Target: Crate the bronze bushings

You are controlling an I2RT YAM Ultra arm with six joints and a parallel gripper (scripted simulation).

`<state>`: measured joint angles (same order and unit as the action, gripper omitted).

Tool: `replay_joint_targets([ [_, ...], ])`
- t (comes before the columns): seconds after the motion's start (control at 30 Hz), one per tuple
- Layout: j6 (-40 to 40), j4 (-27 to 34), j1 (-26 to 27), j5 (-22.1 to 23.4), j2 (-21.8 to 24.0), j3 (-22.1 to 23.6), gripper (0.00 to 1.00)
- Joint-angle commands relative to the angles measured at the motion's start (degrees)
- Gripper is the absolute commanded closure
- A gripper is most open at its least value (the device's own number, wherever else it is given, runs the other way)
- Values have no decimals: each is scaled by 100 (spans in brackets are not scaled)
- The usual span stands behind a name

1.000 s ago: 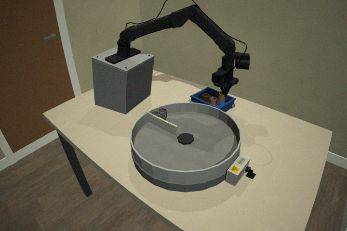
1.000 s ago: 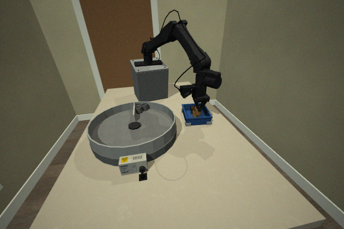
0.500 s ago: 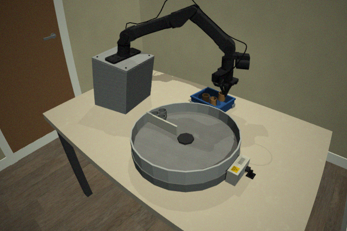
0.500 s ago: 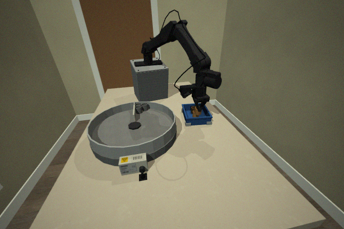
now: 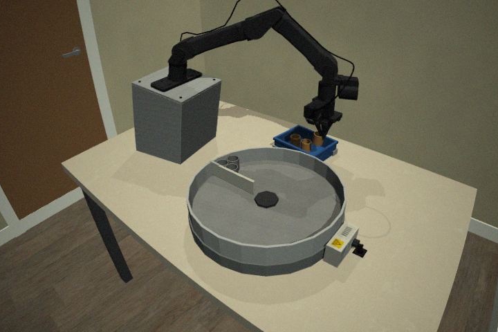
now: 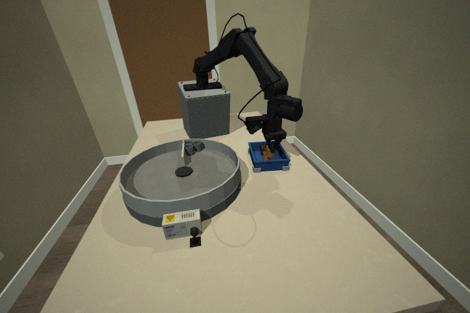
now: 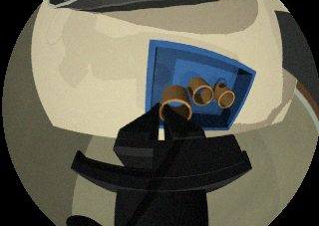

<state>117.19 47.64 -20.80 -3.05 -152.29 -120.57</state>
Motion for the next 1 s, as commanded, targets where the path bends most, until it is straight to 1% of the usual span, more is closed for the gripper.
replay_joint_targets([
  [0.0,-3,120,-7,-31,230,-167,100],
  [0.07,7,105,-19,-33,244,114,100],
  [0.17,17,5,-32,-35,277,184,100],
  [0.27,17,-11,-32,-34,287,98,100],
  [0.97,17,7,-32,-34,286,98,100],
])
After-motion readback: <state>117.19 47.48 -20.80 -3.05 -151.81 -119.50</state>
